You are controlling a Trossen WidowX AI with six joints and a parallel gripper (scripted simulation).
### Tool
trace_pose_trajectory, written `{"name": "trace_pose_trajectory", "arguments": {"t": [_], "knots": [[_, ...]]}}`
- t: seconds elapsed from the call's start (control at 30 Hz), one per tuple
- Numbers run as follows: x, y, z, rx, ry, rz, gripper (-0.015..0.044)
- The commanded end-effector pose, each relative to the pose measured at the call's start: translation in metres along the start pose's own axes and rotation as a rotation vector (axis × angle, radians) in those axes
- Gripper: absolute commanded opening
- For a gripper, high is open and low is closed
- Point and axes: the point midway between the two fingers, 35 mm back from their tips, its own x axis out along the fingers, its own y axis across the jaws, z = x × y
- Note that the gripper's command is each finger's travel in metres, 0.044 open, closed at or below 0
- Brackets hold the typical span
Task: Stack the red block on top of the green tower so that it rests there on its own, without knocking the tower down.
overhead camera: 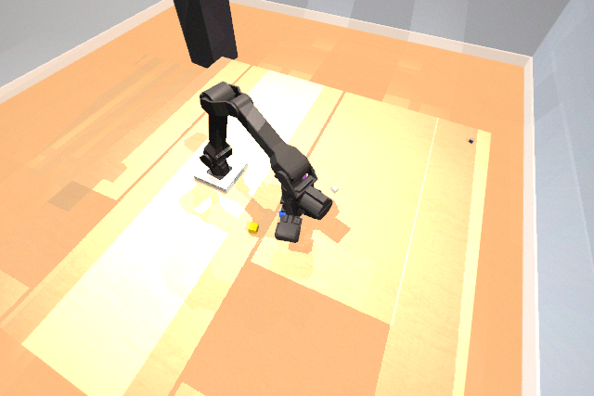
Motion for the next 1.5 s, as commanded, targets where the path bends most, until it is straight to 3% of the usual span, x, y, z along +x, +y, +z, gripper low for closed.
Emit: {"name": "trace_pose_trajectory", "arguments": {"t": [0.0, 0.57, 1.13, 1.47], "knots": [[0.0014, 0.0003, -0.0002, 0.005, 0.002, 0.001, 0.0000], [-0.0045, 0.0001, 0.0003, 0.005, 0.002, 0.001, 0.0000], [0.0005, 0.0005, -0.0008, 0.000, 0.004, 0.003, 0.0440], [0.0005, 0.0005, -0.0008, 0.000, 0.004, 0.003, 0.0440]]}}
